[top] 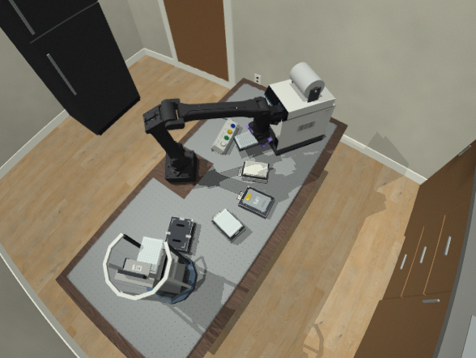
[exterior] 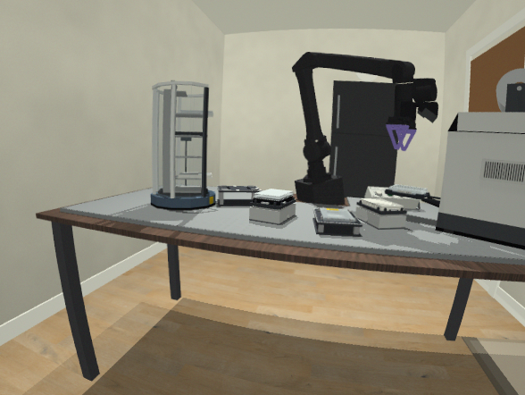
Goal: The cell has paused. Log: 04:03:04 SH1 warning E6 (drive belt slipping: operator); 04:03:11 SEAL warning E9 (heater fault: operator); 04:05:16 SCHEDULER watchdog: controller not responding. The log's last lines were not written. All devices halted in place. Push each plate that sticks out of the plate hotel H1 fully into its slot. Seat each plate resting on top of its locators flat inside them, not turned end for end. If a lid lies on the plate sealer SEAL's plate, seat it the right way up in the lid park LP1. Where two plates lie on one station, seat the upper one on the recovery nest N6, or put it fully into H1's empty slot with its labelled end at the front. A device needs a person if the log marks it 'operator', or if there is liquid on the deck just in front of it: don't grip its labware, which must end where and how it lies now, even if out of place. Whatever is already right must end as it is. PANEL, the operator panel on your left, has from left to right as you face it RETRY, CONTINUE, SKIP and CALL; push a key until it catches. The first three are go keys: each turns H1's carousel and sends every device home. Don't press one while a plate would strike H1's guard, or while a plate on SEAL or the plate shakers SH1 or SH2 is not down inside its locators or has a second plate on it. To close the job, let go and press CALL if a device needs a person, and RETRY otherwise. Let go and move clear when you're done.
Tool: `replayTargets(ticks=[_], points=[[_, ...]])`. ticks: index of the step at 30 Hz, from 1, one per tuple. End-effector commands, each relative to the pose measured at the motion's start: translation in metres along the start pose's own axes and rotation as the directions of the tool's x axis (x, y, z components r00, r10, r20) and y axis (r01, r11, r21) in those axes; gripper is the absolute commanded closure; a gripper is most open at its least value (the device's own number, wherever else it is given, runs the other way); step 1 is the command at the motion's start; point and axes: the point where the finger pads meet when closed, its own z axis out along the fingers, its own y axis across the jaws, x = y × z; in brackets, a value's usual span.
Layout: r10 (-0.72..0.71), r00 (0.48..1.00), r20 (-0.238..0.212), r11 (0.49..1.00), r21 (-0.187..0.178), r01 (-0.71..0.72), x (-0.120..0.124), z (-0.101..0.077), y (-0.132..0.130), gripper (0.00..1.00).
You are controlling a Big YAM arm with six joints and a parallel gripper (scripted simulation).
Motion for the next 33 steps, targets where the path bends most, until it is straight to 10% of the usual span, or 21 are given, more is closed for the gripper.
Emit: replayTargets(ticks=[1, 33], points=[[-0.115, 0.992, 0.047, 0.993, 0.014, 0.115, -0.012, -0.0194, -0.0085, 0.0], [-0.695, 0.718, 0.029, 0.719, 0.039, 0.694, -0.0119, -0.0193, -0.0085, 0.0]])
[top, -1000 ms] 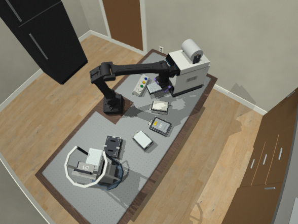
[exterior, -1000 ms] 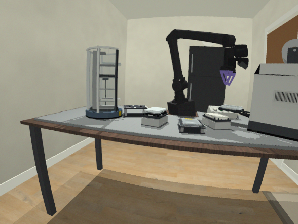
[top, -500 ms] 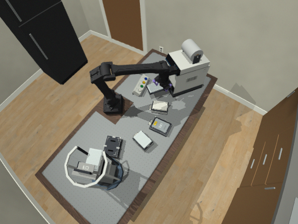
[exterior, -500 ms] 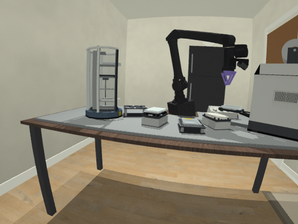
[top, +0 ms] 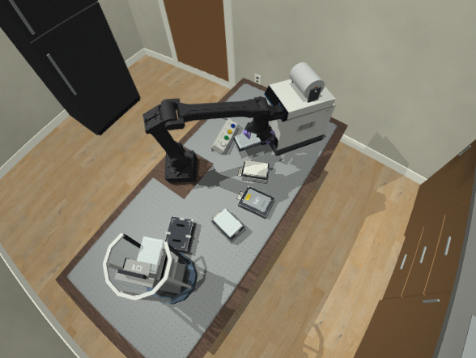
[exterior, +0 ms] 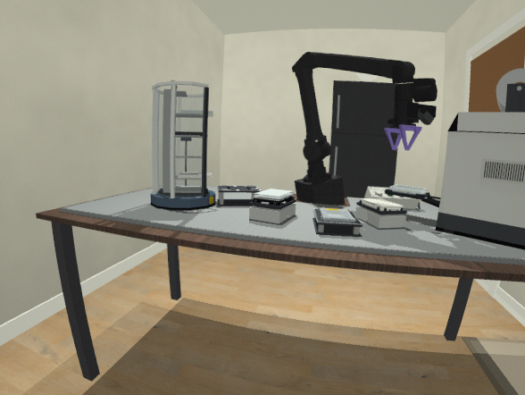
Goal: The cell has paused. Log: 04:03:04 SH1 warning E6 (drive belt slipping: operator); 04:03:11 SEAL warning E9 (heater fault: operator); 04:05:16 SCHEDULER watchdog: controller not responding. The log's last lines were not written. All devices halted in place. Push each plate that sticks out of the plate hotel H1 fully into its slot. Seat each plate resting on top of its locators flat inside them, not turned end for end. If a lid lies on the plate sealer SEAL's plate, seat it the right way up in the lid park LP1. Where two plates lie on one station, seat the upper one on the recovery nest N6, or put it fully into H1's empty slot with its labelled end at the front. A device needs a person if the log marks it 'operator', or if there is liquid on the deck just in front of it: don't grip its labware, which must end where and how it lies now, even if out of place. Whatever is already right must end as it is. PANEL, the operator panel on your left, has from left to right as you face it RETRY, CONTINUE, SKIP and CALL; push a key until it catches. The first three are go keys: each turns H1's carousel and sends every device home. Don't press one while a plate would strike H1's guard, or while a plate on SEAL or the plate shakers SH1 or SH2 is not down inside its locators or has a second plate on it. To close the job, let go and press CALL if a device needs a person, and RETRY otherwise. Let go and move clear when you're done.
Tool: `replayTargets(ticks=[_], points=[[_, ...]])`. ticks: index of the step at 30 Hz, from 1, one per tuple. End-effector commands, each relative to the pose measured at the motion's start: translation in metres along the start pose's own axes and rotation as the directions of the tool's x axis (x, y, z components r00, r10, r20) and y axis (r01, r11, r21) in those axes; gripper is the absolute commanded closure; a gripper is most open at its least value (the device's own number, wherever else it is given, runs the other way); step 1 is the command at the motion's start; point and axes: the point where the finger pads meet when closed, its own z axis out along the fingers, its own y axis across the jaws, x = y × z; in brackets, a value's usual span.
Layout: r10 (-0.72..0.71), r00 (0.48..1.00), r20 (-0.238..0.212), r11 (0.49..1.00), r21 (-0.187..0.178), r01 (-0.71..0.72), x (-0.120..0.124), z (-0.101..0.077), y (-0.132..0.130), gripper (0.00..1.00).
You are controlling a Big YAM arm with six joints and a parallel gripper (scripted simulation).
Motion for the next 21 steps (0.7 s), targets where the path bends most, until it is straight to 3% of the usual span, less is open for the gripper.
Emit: replayTargets(ticks=[1, 6, 20, 21], points=[[-0.115, 0.993, 0.028, 0.993, 0.039, 0.114, -0.004, -0.019, -0.014, 0.0], [-0.23, 0.973, 0.023, 0.973, 0.042, 0.229, -0.004, -0.019, -0.014, 0.0], [-0.227, 0.974, 0.017, 0.974, 0.032, 0.226, -0.004, -0.013, -0.01, 0.0], [-0.233, 0.972, 0.007, 0.973, 0.008, 0.233, 0.001, 0.004, -0.005, 0.0]])
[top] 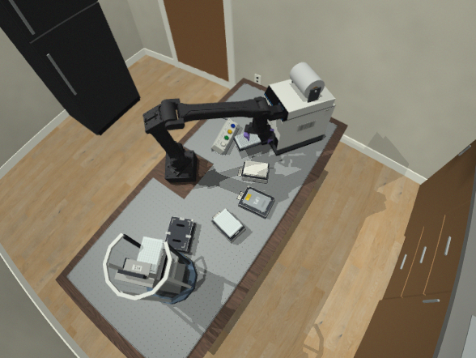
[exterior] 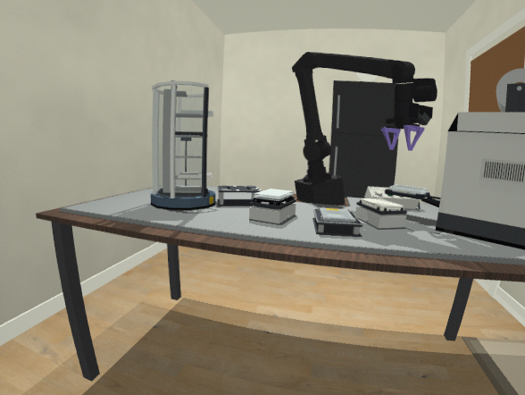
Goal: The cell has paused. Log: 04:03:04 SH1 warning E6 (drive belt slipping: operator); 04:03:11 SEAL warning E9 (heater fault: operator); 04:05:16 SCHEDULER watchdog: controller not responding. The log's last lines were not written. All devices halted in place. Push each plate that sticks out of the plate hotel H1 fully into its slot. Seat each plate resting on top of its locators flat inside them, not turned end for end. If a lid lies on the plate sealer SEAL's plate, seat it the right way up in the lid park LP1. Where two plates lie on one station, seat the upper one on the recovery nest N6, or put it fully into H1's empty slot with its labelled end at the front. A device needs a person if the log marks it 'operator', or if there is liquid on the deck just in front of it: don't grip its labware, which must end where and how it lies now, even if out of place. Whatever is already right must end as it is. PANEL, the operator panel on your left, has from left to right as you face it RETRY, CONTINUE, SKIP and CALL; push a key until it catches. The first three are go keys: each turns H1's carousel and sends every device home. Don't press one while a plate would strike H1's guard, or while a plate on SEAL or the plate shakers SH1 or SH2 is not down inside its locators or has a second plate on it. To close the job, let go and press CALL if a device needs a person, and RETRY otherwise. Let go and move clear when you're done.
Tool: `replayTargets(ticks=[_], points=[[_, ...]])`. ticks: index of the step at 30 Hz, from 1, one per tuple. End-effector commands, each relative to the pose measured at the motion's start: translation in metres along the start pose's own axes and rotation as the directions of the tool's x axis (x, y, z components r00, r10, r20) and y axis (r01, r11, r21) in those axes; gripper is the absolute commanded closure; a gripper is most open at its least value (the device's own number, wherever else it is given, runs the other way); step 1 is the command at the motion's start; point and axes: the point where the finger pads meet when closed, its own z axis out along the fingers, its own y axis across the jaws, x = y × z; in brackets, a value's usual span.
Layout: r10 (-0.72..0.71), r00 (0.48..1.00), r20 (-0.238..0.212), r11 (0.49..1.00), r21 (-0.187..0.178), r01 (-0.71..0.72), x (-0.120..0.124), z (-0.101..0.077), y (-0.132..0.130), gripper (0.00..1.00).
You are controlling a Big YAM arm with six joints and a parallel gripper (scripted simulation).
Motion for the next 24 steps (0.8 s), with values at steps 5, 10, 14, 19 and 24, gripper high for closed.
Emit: replayTargets(ticks=[5, 10, 14, 19, 24], points=[[-0.011, 1.0, 0.002, 1.0, -0.004, 0.011, 0.002, 0.022, -0.005, 0.0], [-0.016, 1.0, 0.009, 1.0, 0.014, 0.016, 0.0, 0.022, -0.004, 0.0], [-0.011, 1.0, 0.001, 1.0, -0.004, 0.011, 0.003, 0.04, -0.004, 0.0], [-0.015, 1.0, 0.001, 1.0, -0.003, 0.015, 0.001, 0.053, -0.004, 0.0], [-0.009, 1.0, 0.004, 1.0, 0.005, 0.009, 0.004, 0.058, -0.005, 0.0]])
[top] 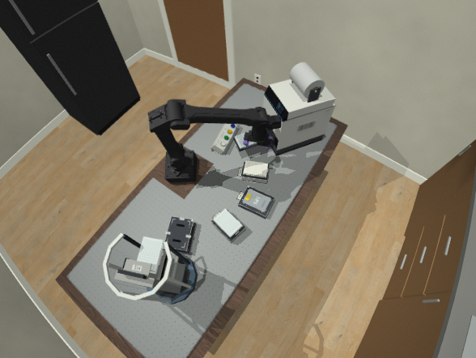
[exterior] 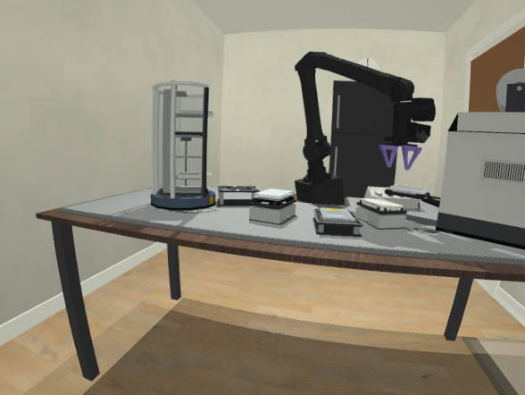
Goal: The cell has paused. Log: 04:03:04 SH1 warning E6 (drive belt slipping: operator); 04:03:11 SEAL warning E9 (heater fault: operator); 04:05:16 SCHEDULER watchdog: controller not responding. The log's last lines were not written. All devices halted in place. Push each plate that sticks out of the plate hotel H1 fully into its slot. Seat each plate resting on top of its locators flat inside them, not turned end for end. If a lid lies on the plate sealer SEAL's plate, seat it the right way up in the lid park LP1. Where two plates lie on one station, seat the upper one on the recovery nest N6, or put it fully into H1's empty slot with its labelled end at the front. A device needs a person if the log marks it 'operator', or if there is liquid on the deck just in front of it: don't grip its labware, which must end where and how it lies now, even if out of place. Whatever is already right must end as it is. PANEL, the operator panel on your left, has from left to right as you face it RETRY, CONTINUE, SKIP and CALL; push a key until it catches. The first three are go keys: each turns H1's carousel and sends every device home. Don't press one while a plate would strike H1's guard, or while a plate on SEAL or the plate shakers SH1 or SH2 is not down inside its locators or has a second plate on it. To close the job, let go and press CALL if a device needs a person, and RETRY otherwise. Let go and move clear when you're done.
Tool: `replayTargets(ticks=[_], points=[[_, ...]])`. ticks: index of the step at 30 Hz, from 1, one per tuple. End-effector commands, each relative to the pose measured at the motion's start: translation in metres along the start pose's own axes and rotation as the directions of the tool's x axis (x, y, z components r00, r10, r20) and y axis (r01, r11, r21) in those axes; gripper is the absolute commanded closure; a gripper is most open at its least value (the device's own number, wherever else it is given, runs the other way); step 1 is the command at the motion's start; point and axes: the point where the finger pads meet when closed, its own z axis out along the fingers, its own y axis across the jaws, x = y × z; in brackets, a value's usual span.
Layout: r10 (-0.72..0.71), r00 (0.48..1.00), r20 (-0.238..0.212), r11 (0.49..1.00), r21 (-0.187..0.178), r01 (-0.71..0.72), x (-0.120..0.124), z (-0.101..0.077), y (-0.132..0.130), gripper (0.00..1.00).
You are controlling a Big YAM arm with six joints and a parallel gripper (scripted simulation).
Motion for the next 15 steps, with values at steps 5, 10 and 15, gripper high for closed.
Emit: replayTargets(ticks=[5, 10, 15], points=[[-0.002, 1.0, 0.005, 1.0, 0.012, 0.002, 0.001, 0.016, -0.008, 0.0], [-0.007, 1.0, 0.005, 1.0, 0.013, 0.007, -0.001, 0.029, -0.007, 0.0], [0.003, 1.0, 0.019, 0.999, 0.044, -0.004, -0.004, 0.021, -0.016, 0.0]])
